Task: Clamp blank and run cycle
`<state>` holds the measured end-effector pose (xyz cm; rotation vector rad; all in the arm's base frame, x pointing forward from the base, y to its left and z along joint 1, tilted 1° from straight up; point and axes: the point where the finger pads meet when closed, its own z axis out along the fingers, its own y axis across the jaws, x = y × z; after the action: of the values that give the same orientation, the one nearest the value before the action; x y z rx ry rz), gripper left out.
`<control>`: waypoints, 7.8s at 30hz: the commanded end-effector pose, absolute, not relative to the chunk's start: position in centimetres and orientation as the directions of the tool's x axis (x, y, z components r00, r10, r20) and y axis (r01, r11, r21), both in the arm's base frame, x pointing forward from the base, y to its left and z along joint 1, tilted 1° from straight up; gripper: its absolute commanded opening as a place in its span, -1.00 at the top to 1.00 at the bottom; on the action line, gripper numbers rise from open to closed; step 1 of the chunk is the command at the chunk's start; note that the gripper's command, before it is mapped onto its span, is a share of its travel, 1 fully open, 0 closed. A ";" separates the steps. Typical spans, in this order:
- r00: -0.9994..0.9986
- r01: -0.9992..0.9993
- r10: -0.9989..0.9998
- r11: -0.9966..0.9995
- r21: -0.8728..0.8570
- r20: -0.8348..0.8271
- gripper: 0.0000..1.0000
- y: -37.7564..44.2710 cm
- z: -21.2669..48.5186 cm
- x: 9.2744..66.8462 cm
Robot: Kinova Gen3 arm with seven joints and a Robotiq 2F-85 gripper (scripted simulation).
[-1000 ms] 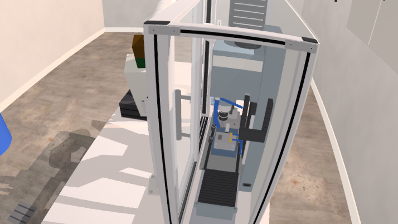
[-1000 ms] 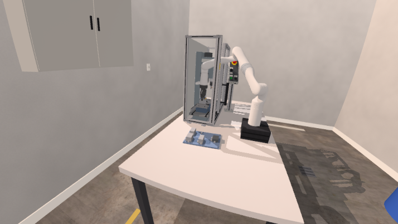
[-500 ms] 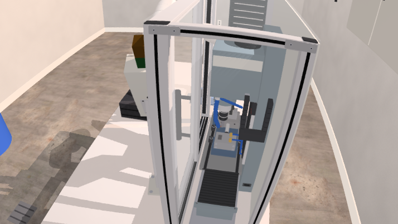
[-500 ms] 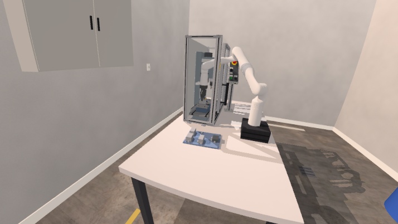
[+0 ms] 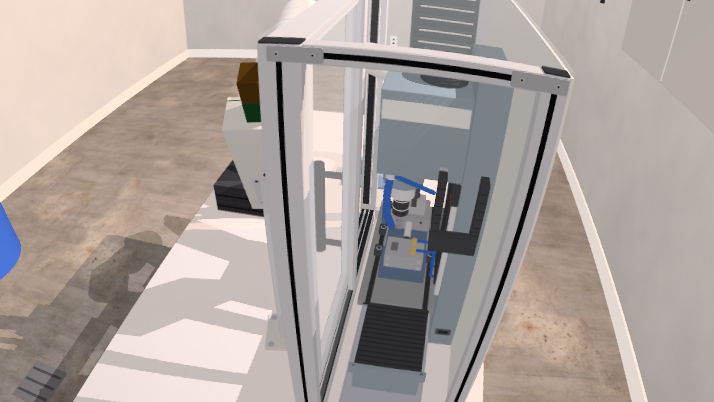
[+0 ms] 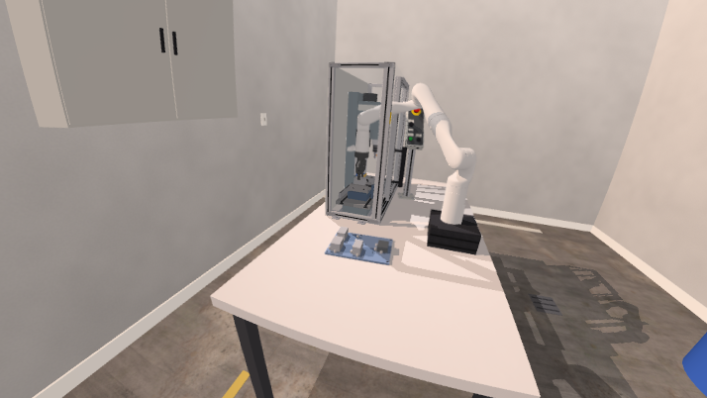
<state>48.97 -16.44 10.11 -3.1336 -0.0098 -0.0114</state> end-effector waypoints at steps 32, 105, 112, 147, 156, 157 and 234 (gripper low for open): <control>1.000 0.006 0.006 -1.000 -0.007 0.009 0.80 -16.4 9.4 49.0; 1.000 0.006 0.006 -1.000 -0.007 0.009 0.80 -16.1 9.0 48.8; 1.000 0.006 0.006 -1.000 -0.007 0.009 0.80 -16.1 9.0 48.7; 1.000 0.007 0.006 -1.000 -0.008 0.009 -1.00 -16.1 9.0 48.4; 1.000 0.007 0.006 -1.000 -0.008 0.009 -1.00 -16.1 9.0 48.4; 1.000 0.007 0.006 -1.000 -0.008 0.009 -1.00 -16.1 9.0 48.4; 1.000 0.006 0.006 -1.000 -0.007 0.009 -1.00 -16.1 17.0 48.4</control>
<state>48.31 -16.11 16.86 -3.1335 -0.0098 -0.0110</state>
